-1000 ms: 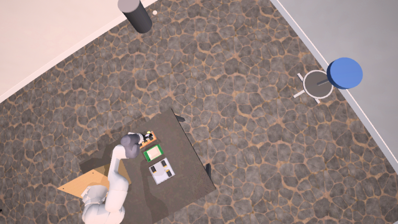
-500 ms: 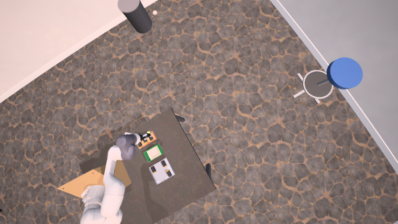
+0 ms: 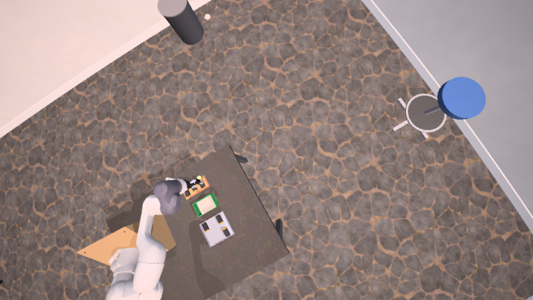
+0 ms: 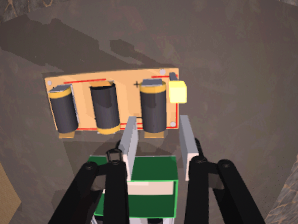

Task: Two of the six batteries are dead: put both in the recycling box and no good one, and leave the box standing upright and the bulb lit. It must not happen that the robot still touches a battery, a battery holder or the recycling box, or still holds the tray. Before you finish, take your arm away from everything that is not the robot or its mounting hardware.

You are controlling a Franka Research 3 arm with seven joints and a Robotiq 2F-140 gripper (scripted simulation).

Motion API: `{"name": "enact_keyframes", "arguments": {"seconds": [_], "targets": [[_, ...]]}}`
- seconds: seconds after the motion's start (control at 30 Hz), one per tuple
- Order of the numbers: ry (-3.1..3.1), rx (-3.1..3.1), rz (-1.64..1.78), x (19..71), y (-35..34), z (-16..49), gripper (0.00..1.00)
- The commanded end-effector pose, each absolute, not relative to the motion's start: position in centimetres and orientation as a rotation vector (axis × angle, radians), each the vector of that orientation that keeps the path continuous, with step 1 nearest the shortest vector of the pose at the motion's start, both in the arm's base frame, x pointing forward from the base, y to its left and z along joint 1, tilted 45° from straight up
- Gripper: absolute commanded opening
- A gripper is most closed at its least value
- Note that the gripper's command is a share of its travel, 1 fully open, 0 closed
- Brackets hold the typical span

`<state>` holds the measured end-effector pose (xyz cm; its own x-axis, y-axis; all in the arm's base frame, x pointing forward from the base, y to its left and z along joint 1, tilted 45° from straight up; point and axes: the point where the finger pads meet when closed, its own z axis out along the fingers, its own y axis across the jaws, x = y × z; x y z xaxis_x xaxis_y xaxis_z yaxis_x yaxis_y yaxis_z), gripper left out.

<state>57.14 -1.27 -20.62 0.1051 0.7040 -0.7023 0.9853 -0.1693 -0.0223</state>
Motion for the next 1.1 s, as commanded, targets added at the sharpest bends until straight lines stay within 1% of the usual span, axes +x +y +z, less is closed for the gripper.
{"name": "enact_keyframes", "arguments": {"seconds": [0.0,0.77,0.97,1.07], "targets": [[1.647,1.933,-0.821,56.9,-1.1,-20.6,0.29],[1.647,1.933,-0.821,56.9,-1.1,-20.5,0.29],[1.647,1.933,-0.821,57.5,1.5,-17.8,0.29],[1.647,1.933,-0.821,57.5,1.8,-17.6,0.29]]}}
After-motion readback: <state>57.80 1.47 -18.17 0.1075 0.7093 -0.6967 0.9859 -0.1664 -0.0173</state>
